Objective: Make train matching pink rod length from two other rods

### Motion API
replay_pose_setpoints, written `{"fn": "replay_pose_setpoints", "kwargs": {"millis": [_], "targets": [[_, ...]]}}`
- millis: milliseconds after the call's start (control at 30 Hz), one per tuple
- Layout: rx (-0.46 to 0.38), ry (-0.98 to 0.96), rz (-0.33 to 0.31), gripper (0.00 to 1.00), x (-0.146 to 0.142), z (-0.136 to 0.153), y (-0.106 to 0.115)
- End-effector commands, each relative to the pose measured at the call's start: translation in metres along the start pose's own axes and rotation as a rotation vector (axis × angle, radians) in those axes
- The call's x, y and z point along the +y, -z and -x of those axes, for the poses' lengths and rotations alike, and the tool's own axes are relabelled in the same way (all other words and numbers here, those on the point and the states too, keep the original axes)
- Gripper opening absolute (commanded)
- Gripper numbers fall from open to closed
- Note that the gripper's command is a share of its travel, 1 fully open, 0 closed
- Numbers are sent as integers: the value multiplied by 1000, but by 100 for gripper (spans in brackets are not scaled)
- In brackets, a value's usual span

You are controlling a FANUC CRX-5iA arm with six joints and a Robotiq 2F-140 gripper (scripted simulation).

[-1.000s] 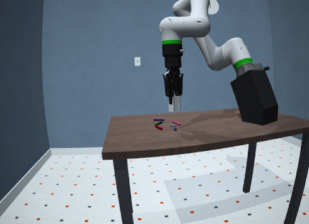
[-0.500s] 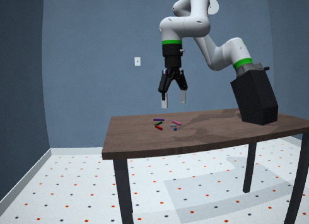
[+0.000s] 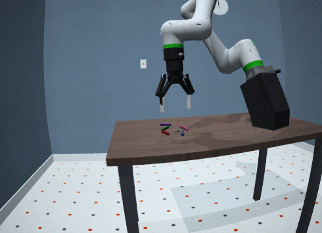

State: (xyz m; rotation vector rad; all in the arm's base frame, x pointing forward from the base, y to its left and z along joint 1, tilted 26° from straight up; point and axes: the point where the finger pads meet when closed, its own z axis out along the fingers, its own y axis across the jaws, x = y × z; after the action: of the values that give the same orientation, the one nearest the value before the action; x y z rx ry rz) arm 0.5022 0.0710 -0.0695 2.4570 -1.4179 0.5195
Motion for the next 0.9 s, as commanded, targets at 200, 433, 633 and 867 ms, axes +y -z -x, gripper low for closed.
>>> {"fn": "replay_pose_setpoints", "kwargs": {"millis": [200, 433, 633, 867], "targets": [[5, -397, -7, 100, 1, -48, -6], [5, -585, -8, 100, 4, -71, -9], [7, -860, -10, 100, 10, -106, -13], [9, -985, -11, 15, 14, -122, -15]]}}
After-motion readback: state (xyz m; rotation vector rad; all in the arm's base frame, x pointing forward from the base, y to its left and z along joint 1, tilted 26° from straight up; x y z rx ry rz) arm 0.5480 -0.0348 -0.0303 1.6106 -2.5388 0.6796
